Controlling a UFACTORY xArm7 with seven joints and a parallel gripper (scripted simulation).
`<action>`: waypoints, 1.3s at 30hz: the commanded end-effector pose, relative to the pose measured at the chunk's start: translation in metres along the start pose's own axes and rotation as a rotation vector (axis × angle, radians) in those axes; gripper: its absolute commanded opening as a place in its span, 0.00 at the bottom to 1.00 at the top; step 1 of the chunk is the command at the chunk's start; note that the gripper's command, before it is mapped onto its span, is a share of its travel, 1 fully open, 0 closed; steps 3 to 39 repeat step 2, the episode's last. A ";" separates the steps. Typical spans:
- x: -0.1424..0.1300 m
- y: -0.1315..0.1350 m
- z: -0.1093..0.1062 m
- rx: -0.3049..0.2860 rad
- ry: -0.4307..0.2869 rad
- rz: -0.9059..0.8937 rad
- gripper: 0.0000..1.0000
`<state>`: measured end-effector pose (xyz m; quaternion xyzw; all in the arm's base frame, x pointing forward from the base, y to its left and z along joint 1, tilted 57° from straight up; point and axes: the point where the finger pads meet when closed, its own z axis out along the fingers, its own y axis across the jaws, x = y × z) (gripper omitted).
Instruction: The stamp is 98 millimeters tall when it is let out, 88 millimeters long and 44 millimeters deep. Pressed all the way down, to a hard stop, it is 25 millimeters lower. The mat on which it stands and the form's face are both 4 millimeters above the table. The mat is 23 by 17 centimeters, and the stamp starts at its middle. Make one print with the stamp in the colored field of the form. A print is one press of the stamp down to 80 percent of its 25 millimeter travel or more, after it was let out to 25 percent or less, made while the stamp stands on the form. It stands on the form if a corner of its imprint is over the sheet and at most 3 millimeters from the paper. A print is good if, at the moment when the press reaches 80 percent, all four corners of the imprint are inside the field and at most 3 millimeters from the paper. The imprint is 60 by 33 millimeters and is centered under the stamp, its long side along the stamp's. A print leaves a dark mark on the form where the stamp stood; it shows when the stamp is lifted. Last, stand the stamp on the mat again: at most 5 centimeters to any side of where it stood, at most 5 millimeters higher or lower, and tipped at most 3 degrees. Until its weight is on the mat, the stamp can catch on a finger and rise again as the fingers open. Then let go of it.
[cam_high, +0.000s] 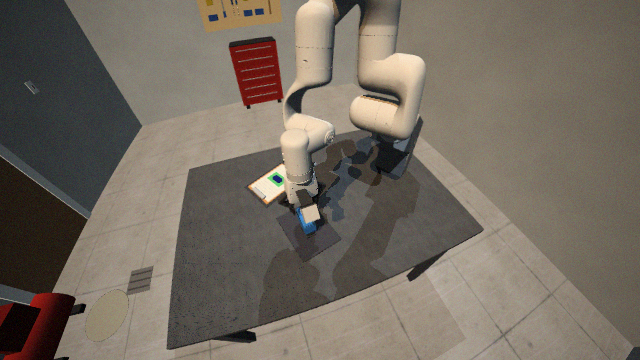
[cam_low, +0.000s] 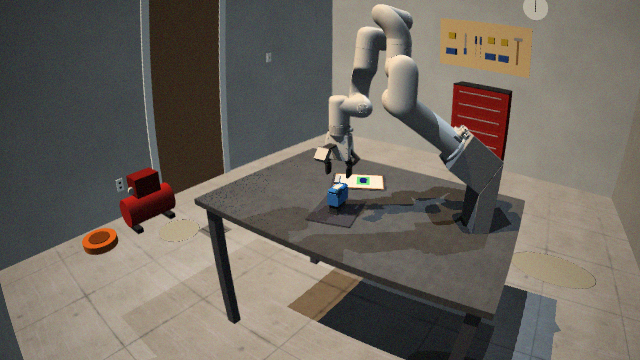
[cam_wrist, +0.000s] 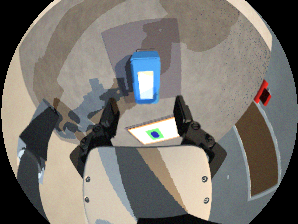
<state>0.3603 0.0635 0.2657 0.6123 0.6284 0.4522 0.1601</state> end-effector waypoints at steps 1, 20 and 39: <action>0.000 0.001 0.000 -0.002 0.000 0.000 0.87; 0.000 0.001 0.000 -0.002 0.000 0.000 0.87; 0.000 0.001 0.000 -0.002 0.000 0.000 0.87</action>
